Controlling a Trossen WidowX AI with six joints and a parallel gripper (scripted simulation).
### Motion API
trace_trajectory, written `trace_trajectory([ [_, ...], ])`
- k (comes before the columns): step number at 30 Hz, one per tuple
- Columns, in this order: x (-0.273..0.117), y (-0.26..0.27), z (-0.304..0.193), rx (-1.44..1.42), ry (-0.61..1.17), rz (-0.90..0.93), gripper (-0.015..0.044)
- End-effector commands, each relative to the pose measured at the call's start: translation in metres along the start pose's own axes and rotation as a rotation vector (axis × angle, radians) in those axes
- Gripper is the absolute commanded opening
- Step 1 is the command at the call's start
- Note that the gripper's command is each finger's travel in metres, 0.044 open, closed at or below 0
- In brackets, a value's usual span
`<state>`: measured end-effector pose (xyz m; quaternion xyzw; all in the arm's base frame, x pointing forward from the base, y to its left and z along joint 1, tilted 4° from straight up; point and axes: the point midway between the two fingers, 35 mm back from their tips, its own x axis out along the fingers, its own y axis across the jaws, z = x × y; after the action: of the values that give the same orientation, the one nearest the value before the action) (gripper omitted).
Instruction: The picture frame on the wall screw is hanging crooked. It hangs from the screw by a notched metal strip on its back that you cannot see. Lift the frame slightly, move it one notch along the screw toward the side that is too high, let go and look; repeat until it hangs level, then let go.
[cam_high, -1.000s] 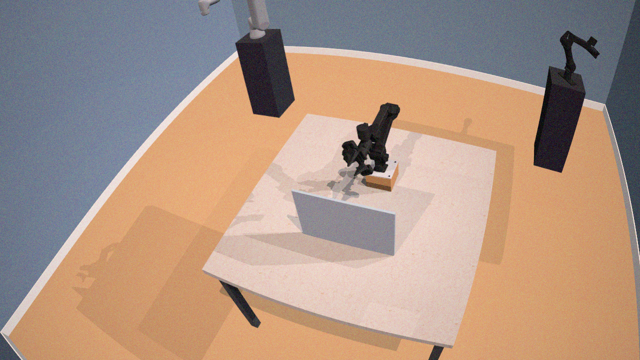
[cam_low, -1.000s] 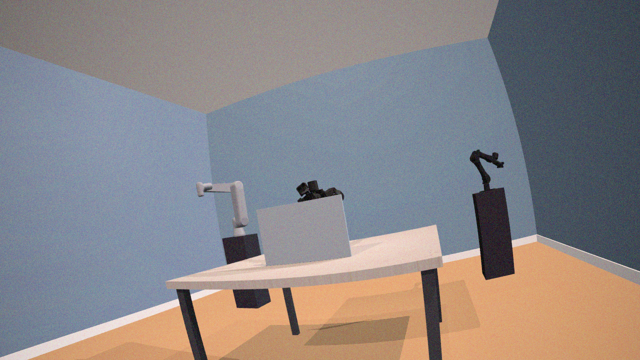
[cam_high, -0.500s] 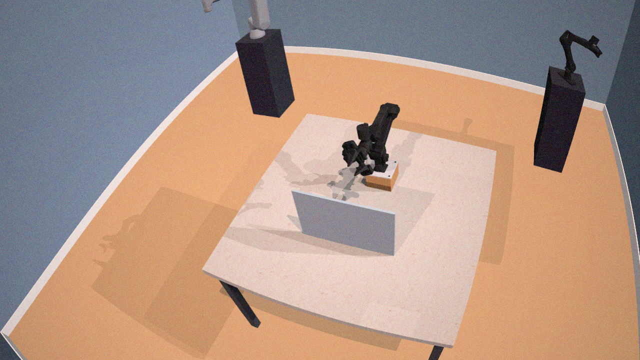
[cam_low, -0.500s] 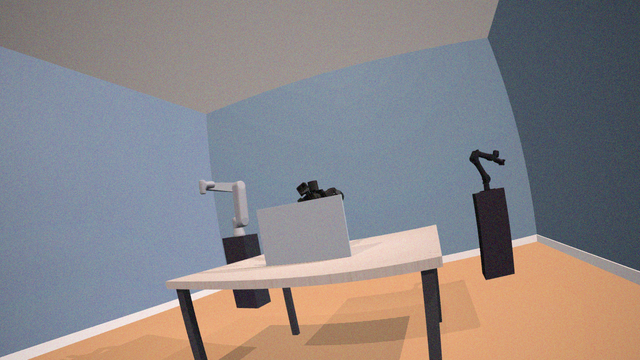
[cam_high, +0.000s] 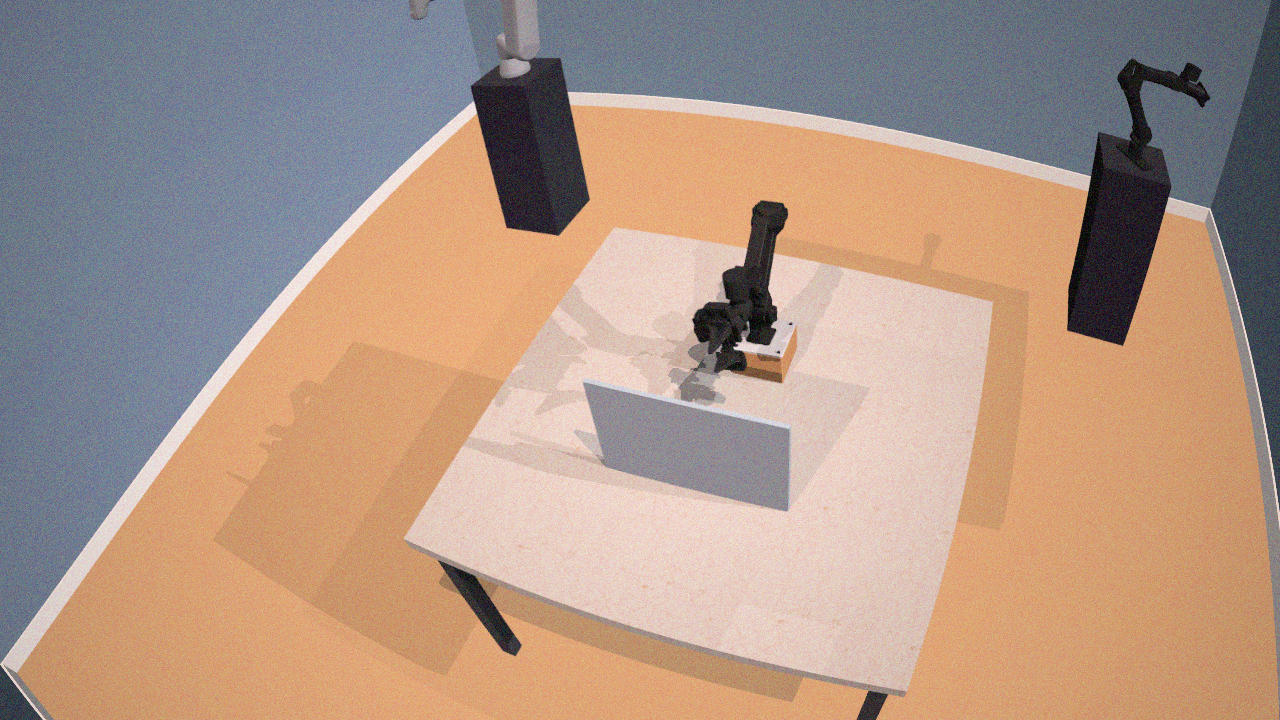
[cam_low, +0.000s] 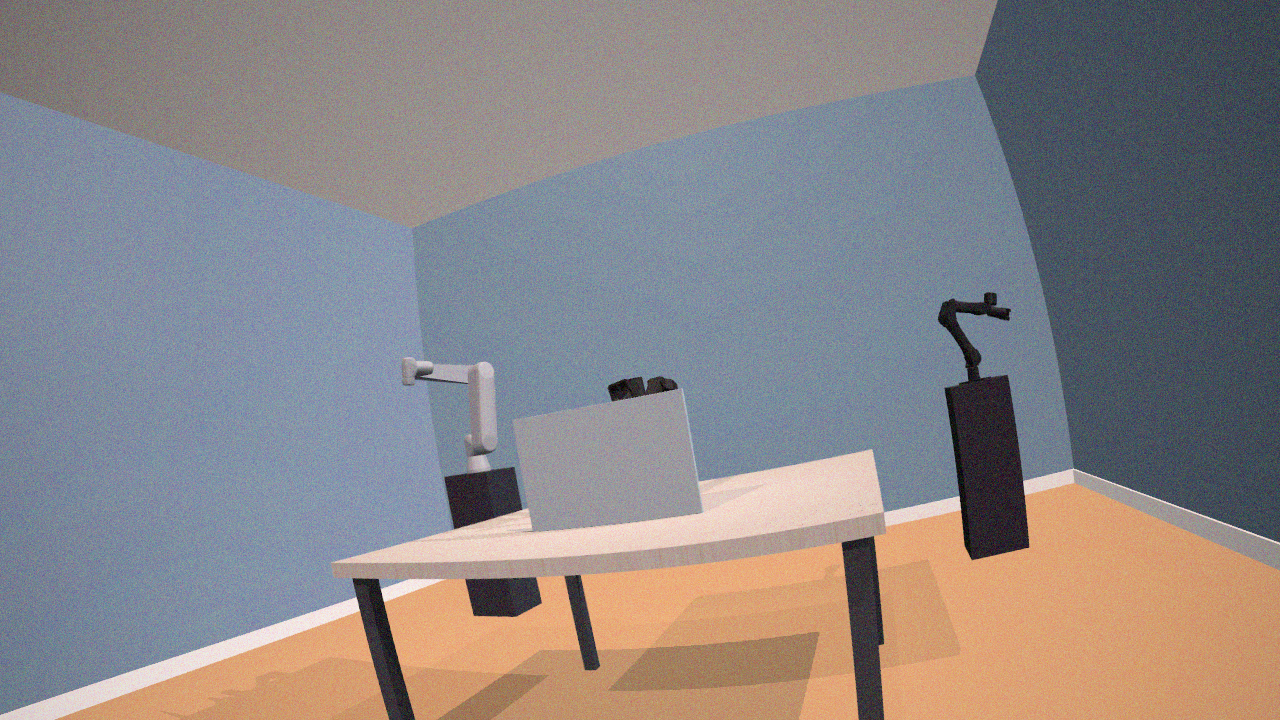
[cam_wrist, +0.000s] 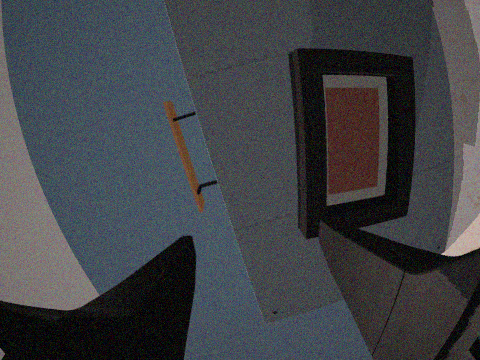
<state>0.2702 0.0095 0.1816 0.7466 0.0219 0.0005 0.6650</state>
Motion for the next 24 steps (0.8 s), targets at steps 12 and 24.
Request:
trace_trajectory([
  [12, 0.000, -0.003, 0.001, -0.011, -0.005, -0.004, 0.0260],
  [24, 0.035, -0.014, 0.003, -0.011, -0.005, -0.002, 0.0260],
])
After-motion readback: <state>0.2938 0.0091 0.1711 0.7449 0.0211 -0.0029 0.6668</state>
